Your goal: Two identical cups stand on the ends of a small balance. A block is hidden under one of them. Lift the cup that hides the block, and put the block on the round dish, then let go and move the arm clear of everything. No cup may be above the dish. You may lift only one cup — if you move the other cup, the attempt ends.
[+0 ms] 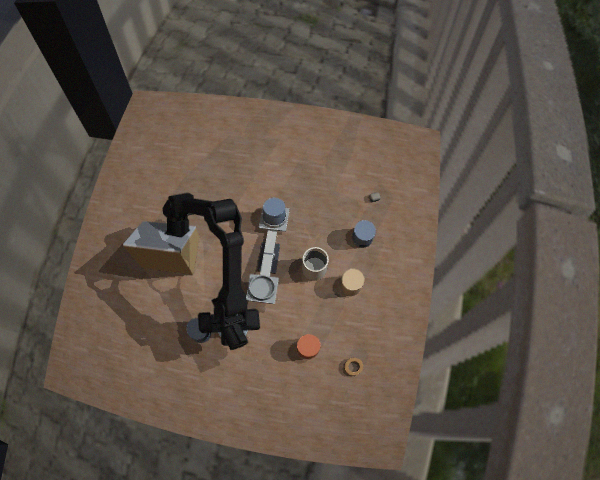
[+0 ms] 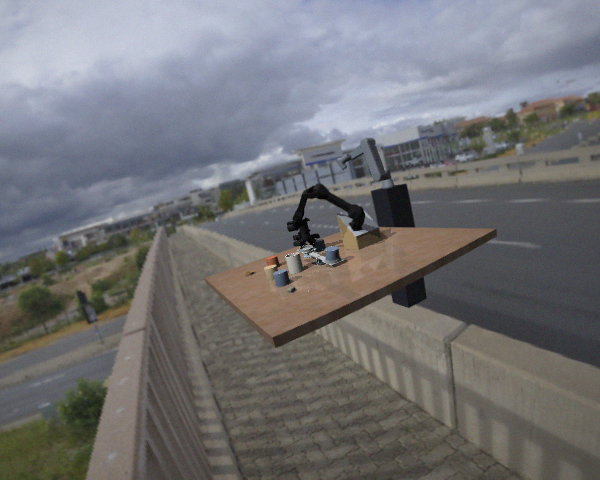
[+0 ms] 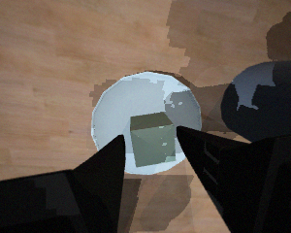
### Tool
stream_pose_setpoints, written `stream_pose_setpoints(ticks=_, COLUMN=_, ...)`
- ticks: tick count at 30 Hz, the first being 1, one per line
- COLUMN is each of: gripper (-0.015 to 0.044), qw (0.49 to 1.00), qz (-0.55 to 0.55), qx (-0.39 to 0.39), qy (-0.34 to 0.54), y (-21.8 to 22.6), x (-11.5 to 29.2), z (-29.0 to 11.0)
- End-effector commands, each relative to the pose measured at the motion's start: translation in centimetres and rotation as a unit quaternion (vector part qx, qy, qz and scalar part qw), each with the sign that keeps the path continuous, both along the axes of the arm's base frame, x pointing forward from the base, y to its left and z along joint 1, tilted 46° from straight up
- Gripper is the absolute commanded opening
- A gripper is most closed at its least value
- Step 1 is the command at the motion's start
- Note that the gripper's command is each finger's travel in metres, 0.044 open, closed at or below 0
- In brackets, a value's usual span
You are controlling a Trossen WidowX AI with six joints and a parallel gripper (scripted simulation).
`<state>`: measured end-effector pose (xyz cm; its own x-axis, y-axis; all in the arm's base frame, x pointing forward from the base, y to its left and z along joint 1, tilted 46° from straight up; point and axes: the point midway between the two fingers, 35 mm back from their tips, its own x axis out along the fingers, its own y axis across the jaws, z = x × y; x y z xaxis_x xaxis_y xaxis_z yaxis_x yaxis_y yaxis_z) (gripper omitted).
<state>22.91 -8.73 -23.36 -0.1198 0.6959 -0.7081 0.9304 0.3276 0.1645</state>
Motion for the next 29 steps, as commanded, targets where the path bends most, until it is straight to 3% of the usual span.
stream_pose_setpoints(ticks=1, gripper=0.0315, qw=1.000, qz=0.000, qx=0.000, qy=-0.001, y=0.0, x=0.0, z=0.0)
stream_pose_setpoints(ticks=6, gripper=0.0440, qw=1.000, qz=-0.009, qx=-0.003, qy=-0.001, y=-0.4, x=0.3, z=0.3)
stream_pose_setpoints(ticks=20, gripper=0.0440, qw=1.000, qz=-0.003, qx=-0.001, qy=0.000, y=-4.3, x=0.7, z=4.3)
stream_pose_setpoints(ticks=24, gripper=0.0440, qw=1.000, qz=-0.009, qx=-0.001, qy=0.002, y=-7.1, x=0.9, z=7.2)
stream_pose_setpoints(ticks=29, gripper=0.0440, qw=1.000, qz=-0.009, qx=-0.001, qy=0.002, y=-7.2, x=0.9, z=7.4)
